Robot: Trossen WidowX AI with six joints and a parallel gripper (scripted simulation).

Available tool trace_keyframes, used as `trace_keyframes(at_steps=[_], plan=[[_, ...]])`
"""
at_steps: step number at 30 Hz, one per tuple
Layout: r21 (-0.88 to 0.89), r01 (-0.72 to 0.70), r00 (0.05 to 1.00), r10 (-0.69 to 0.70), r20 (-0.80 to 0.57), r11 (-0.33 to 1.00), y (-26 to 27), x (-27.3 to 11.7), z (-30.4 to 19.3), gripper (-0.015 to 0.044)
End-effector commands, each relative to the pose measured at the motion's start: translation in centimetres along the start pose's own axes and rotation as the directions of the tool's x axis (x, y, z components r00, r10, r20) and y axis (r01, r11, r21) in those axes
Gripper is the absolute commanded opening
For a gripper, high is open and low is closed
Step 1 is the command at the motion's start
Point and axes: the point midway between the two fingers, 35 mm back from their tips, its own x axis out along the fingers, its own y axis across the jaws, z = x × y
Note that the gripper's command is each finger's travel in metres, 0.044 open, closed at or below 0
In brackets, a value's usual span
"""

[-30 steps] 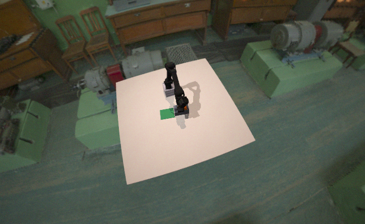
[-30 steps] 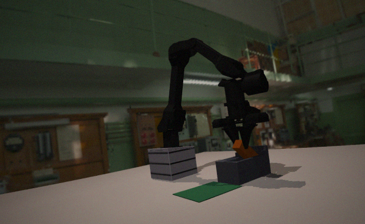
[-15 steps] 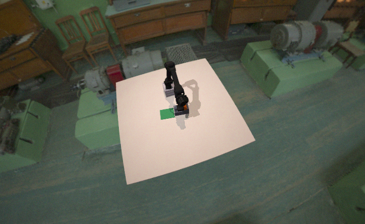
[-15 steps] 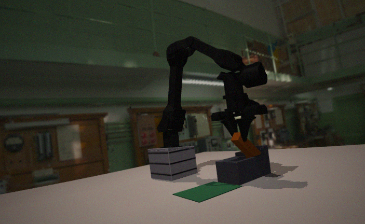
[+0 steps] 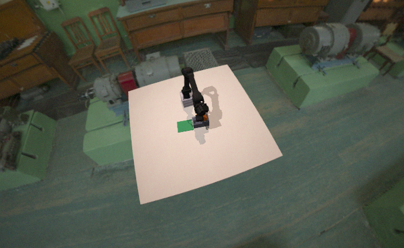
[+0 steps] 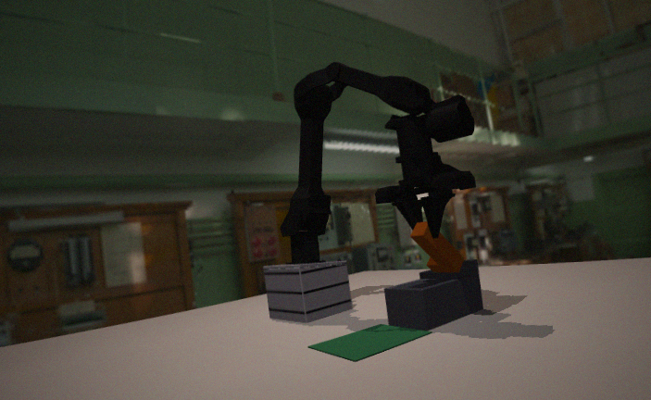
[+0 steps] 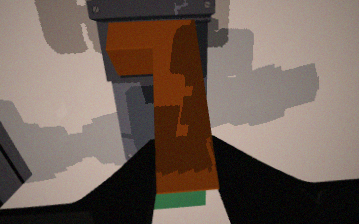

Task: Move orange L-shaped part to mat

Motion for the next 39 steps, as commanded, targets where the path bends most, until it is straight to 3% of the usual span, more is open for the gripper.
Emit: trace_keyframes(at_steps=[1, 14, 39], plan=[[-0.006, 0.006, 1.000, -0.006, 0.005, 1.000, -0.1, -0.9, 0.1, 0.0000], [-0.006, 0.006, 1.000, -0.006, 0.004, 1.000, 0.0, -1.4, -0.7, 0.0000], [-0.006, 0.005, 1.000, -0.005, -0.006, 1.000, 0.8, -1.3, -10.5, 0.0000]])
